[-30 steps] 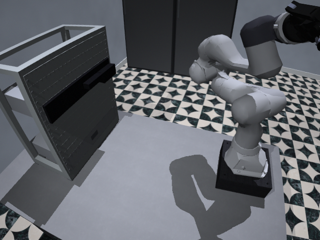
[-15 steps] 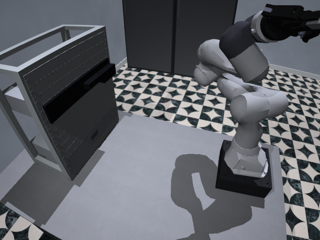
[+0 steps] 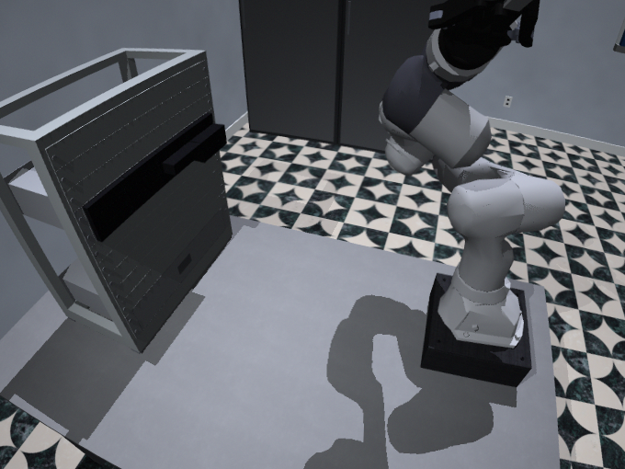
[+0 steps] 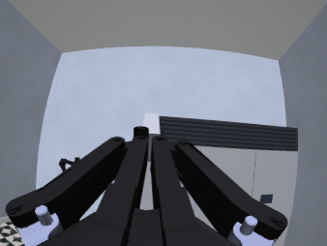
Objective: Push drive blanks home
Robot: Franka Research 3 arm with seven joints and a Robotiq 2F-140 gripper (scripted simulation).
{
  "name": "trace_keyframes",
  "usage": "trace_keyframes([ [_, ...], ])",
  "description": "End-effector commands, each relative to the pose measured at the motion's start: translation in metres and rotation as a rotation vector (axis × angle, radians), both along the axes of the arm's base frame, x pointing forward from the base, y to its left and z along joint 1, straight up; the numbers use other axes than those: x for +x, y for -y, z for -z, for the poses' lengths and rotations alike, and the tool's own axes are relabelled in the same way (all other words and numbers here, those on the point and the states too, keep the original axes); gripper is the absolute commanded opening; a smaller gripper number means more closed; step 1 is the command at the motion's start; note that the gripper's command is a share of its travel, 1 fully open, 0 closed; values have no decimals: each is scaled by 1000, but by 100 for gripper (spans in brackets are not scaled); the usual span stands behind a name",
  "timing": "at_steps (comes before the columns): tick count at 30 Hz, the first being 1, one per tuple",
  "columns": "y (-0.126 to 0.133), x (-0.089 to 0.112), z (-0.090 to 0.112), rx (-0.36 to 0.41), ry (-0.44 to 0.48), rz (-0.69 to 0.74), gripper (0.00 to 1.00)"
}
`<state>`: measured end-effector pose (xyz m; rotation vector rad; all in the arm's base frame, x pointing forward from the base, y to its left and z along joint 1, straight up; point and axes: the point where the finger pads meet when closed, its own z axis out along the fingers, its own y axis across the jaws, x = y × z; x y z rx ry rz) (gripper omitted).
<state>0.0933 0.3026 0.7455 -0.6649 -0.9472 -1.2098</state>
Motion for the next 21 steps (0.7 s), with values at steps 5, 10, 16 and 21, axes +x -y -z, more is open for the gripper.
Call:
trace_keyframes([
  [5,28,66,-11,120,-239,-36,0],
  [10,35,97,-9,151,-316,-26,0],
  [16,49,156,2,210,-458,7,0],
  [21,63,201,16,257,-564,44,0],
])
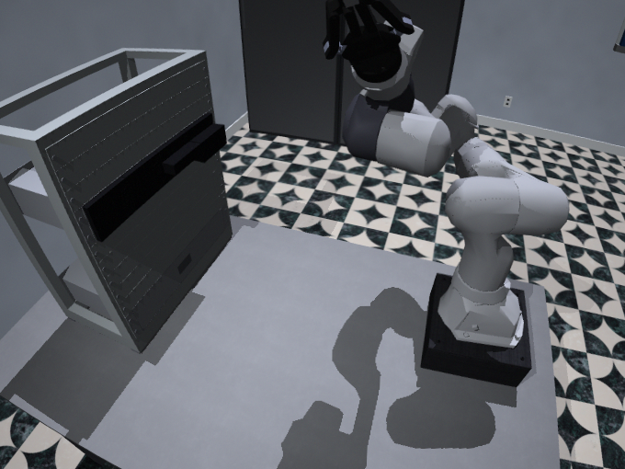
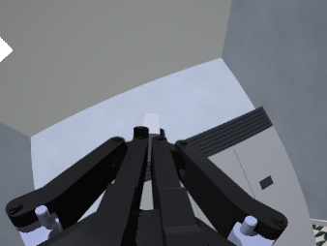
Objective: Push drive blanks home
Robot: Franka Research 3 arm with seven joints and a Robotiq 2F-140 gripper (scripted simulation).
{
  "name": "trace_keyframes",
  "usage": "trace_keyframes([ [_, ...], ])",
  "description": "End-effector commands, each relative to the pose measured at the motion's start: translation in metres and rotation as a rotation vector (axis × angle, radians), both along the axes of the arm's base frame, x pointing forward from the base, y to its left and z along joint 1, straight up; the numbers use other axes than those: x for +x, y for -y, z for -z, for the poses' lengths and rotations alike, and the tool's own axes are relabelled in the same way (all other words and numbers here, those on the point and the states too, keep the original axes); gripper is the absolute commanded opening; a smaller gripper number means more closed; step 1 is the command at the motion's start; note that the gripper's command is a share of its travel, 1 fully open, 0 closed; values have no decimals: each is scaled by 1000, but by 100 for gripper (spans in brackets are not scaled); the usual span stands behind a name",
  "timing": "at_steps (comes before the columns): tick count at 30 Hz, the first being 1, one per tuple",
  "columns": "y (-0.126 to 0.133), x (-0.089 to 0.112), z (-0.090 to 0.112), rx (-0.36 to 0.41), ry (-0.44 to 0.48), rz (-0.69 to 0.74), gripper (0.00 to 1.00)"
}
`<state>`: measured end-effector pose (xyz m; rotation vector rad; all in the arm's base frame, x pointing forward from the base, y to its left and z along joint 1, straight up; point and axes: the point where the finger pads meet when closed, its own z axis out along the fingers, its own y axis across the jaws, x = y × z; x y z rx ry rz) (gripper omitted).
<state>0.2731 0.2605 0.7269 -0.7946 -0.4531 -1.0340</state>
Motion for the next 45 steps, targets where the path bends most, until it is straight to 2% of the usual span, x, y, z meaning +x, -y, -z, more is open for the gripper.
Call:
trace_keyframes([
  [1,23,30,0,106,-105,76,0],
  [3,29,48,8,120,-148,94,0],
  [5,29,48,8,120,-148,94,0],
  [8,41,81,24,145,-229,132,0],
  [20,80,165,83,207,-447,258,0],
  [22,80,165,83,207,-447,258,0],
  [25,95,191,107,224,-520,307,0],
  [34,134,242,173,259,-687,431,0],
  [37,148,255,196,268,-741,476,0],
  [39,148,255,196,268,-741,476,0],
  [45,177,278,246,282,-849,568,0],
])
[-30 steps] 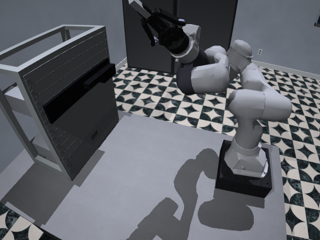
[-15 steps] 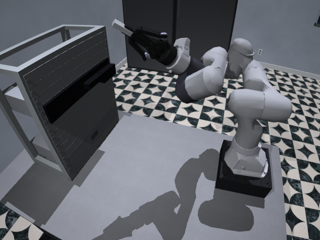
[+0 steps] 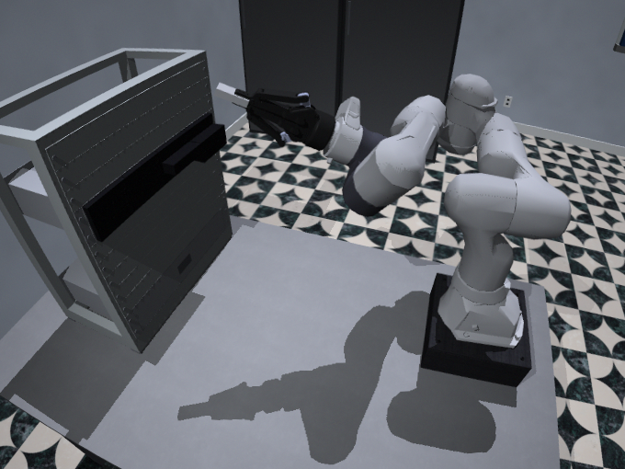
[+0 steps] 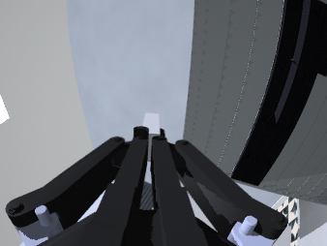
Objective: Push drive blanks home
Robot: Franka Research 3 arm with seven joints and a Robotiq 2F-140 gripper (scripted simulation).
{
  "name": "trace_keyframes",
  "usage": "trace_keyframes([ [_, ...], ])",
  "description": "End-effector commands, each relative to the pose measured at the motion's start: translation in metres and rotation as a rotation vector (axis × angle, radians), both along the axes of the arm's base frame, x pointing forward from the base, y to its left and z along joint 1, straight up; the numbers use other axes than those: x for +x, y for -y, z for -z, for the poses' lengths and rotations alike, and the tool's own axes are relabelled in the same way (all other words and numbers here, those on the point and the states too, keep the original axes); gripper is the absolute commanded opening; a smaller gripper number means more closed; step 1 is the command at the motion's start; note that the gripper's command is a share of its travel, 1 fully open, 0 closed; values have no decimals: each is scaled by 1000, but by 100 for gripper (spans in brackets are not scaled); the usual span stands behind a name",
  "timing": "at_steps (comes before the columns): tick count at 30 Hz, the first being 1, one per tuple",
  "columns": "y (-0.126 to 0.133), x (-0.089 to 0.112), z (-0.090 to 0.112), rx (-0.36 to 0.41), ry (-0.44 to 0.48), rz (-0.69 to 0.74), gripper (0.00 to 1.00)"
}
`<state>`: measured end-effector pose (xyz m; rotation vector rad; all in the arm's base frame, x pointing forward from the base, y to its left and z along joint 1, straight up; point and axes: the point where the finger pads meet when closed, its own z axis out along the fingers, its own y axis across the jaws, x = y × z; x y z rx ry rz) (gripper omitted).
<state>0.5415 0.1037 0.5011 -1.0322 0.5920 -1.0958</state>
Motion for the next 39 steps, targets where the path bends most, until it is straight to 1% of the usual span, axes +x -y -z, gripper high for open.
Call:
trace_keyframes([
  [1,24,12,28,6,-63,74,0],
  [9,57,27,86,7,-192,166,0],
  [11,57,27,86,7,-192,166,0],
  [17,77,32,121,4,-270,222,0],
  [23,94,33,150,-1,-334,267,0],
  [26,100,33,162,-3,-360,285,0],
  [28,100,33,162,-3,-360,285,0],
  [33,109,32,178,-7,-395,310,0],
  [39,117,31,192,-10,-426,332,0],
])
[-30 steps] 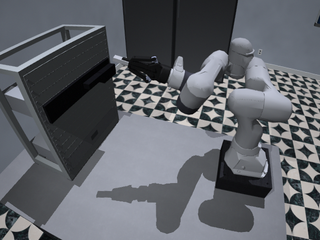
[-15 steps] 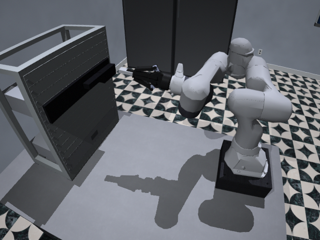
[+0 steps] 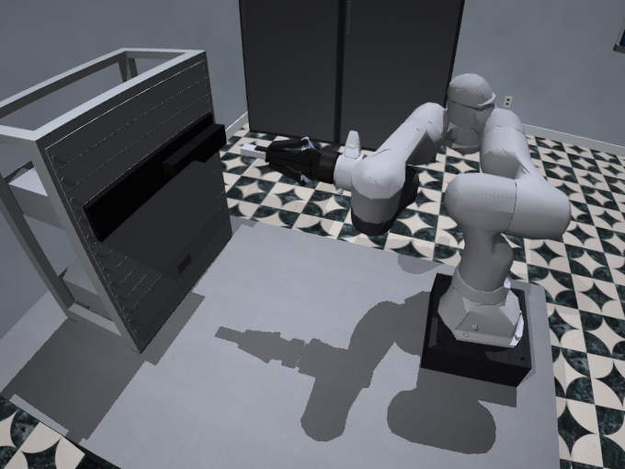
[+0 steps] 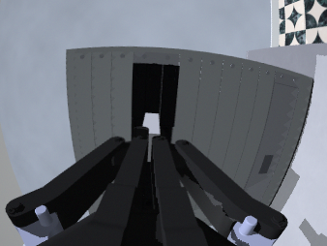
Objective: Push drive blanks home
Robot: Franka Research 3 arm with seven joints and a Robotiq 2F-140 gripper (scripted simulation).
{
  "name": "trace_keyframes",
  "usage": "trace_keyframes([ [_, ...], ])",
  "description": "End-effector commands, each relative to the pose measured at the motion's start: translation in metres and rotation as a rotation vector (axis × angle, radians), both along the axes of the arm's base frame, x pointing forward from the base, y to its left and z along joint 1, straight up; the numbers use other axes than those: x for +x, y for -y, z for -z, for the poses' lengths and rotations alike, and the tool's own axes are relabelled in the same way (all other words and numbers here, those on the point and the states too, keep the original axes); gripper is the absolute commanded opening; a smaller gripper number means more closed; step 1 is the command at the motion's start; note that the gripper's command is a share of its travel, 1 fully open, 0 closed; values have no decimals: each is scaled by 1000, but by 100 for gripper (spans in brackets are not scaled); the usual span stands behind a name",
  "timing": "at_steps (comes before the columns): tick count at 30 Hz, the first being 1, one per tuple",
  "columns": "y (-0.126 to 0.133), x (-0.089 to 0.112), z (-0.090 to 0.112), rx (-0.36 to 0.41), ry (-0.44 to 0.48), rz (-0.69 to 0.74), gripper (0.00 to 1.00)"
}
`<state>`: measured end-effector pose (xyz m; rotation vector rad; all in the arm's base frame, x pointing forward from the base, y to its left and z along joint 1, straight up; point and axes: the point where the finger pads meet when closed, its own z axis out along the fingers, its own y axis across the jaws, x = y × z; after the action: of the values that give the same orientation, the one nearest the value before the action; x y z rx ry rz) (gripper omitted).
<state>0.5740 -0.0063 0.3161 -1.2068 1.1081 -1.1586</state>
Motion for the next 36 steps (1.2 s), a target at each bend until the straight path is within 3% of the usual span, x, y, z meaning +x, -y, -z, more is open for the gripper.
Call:
trace_keyframes([
  [1,8,-2,9,-7,-20,23,0],
  [15,15,-3,20,-10,-46,40,0],
  [36,15,-3,21,-10,-48,42,0],
])
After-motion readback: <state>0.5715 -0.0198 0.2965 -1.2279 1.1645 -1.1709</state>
